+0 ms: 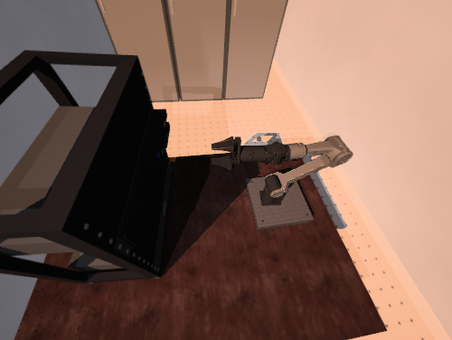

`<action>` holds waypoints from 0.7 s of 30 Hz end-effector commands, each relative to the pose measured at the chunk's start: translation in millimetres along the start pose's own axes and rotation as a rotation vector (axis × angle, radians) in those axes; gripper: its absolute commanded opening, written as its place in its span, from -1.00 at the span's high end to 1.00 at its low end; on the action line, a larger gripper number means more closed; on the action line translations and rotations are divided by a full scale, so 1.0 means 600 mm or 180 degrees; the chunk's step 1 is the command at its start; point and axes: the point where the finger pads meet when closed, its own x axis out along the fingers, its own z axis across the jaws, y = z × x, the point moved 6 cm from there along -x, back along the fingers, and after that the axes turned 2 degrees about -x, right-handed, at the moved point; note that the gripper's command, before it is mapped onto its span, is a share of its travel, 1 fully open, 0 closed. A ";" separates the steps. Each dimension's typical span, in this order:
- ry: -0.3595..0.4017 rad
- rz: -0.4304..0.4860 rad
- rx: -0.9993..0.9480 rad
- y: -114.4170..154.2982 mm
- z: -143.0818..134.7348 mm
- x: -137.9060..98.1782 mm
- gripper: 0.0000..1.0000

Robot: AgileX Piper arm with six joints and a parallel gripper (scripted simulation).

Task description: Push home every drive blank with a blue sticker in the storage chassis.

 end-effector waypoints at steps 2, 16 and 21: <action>0.0001 0.0000 -0.0002 0.000 0.000 0.000 -1.00; 0.0002 0.0000 -0.0002 0.000 -0.001 0.001 -1.00; 0.0003 0.0001 -0.0002 0.002 -0.005 0.004 -1.00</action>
